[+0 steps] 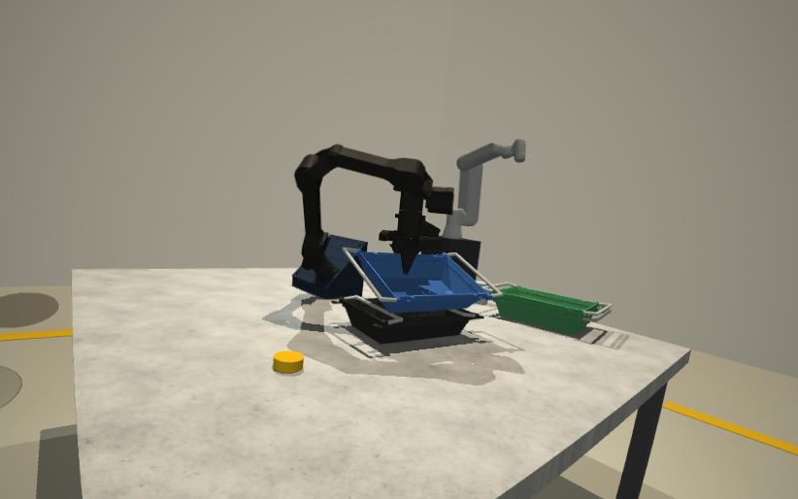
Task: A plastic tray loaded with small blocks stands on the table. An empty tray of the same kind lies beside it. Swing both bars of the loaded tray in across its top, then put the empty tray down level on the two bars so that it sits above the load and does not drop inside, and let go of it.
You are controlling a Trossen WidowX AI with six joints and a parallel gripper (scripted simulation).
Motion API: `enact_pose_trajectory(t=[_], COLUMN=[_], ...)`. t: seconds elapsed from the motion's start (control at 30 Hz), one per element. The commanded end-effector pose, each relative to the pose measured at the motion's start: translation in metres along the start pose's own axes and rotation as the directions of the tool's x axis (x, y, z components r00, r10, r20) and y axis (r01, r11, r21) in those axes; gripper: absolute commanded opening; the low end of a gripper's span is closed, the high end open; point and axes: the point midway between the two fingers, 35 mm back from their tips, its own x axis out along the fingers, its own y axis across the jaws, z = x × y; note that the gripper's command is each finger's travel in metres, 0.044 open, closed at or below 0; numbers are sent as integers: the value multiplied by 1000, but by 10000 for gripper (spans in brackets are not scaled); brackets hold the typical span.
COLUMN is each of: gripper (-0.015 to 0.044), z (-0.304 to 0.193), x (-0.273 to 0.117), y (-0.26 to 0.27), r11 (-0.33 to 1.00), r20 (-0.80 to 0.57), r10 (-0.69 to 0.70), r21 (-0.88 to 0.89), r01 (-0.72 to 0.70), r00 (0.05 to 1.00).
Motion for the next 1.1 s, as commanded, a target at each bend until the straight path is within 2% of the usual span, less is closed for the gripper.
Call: enact_pose_trajectory(t=[0.0, 1.07], gripper=[0, 0], z=[-2, -6], x=[4, 15], y=[4, 12], r11=[1000, 1000], r20=[-6, -6], r10=[18, 18], r21=[-13, -14], r01=[-18, -18], r00=[1000, 1000])
